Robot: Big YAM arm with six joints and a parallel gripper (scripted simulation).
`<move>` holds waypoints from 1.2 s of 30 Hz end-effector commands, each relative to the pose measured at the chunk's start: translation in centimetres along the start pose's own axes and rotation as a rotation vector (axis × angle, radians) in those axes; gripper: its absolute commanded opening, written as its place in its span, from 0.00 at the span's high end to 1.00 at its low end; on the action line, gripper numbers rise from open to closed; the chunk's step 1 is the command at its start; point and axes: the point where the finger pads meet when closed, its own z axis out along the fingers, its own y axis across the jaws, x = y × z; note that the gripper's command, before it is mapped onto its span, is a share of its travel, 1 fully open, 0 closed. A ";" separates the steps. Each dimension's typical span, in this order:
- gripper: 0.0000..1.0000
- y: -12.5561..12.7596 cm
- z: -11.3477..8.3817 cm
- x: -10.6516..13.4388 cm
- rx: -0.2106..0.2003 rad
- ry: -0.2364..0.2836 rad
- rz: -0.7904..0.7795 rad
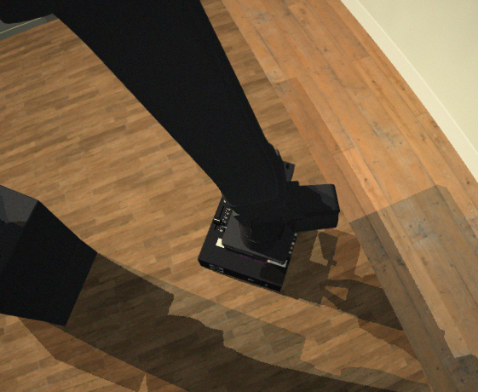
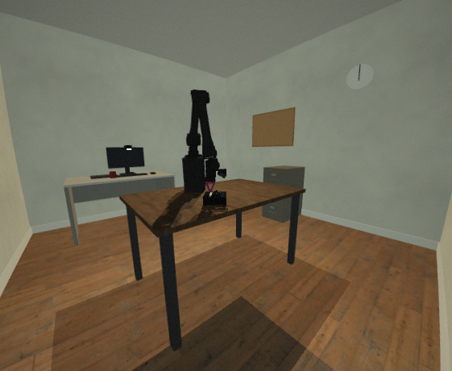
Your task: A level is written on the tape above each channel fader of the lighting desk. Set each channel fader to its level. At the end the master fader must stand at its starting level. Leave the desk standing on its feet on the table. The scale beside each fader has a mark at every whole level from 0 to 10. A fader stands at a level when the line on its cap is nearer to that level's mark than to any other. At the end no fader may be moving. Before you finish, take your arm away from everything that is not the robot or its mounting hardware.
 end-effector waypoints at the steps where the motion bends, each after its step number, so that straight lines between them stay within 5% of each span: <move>1: 1.00 -0.8 -0.2 -0.1 0.020 -0.014 -0.007; 36: 1.00 -0.8 -0.4 -0.1 0.025 -0.016 -0.007</move>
